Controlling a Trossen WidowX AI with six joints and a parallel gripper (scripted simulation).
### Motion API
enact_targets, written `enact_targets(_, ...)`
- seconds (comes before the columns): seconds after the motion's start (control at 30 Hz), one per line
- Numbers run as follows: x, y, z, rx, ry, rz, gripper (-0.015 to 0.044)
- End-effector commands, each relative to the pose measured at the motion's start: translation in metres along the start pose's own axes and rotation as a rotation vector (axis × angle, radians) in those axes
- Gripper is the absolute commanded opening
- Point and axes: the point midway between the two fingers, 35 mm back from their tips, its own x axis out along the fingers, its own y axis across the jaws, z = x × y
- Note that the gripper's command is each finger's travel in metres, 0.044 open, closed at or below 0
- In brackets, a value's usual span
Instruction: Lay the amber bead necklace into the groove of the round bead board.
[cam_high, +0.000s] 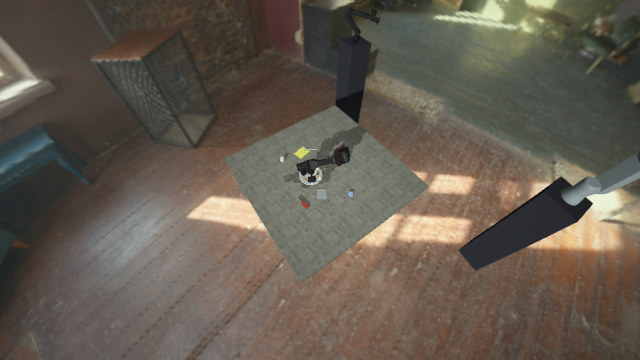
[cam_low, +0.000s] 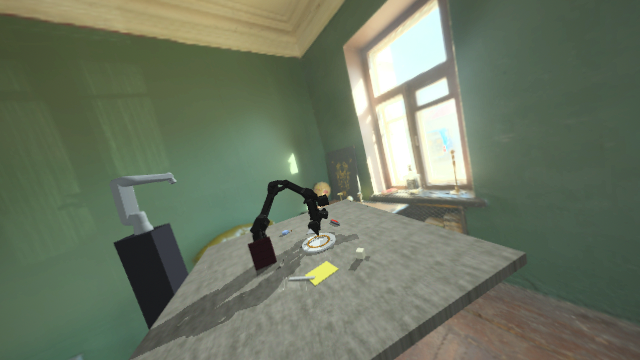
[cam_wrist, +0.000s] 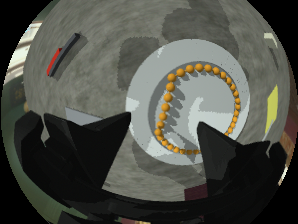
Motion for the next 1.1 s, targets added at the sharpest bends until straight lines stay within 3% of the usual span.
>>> enact_targets(0.0,-0.012,0.003,-0.026,-0.118,-0.005,0.001,0.0151)
enact_targets(0.07,-0.014,0.003,-0.030,-0.139,-0.005,0.002,0.0120)
enact_targets(1.07,0.024,0.003,-0.030,-0.139,-0.005,0.004,0.0120)
